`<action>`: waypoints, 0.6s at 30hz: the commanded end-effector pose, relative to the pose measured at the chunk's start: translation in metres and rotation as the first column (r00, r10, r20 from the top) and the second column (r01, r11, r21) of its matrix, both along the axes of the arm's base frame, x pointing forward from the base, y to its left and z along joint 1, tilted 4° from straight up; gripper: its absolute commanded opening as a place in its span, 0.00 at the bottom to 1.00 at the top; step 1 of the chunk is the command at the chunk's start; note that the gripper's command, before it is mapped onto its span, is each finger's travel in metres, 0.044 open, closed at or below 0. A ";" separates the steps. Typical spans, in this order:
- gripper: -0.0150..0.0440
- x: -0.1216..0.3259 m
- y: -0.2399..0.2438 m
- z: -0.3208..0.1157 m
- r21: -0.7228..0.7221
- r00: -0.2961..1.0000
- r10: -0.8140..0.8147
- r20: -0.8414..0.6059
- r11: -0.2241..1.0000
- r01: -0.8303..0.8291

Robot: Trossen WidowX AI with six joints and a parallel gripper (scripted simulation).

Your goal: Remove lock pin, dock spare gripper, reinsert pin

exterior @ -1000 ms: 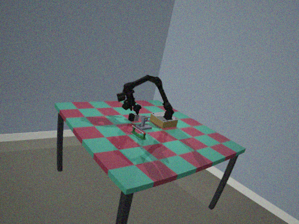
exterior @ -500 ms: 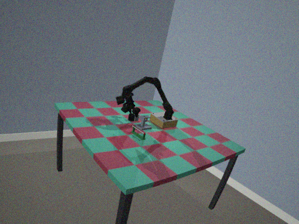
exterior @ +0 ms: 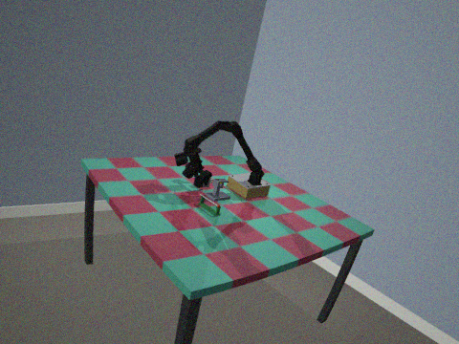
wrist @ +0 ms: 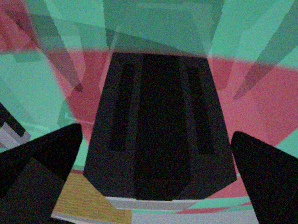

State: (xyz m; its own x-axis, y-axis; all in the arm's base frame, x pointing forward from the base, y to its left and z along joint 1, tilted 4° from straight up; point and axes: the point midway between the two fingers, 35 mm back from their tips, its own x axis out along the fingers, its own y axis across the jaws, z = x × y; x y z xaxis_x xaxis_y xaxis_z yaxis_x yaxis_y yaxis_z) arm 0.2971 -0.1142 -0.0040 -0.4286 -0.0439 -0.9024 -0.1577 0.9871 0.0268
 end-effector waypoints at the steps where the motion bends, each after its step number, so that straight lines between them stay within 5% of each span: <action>1: 1.00 -0.003 0.002 -0.006 0.005 1.000 -0.006 -0.007 1.000 0.006; 3: 1.00 -0.003 0.002 -0.006 0.005 1.000 -0.006 -0.007 1.000 0.006; 12: 0.60 -0.003 0.002 -0.006 0.005 1.000 -0.006 -0.007 1.000 0.006; 18: 0.53 -0.002 0.001 -0.006 0.005 1.000 -0.006 -0.007 1.000 0.006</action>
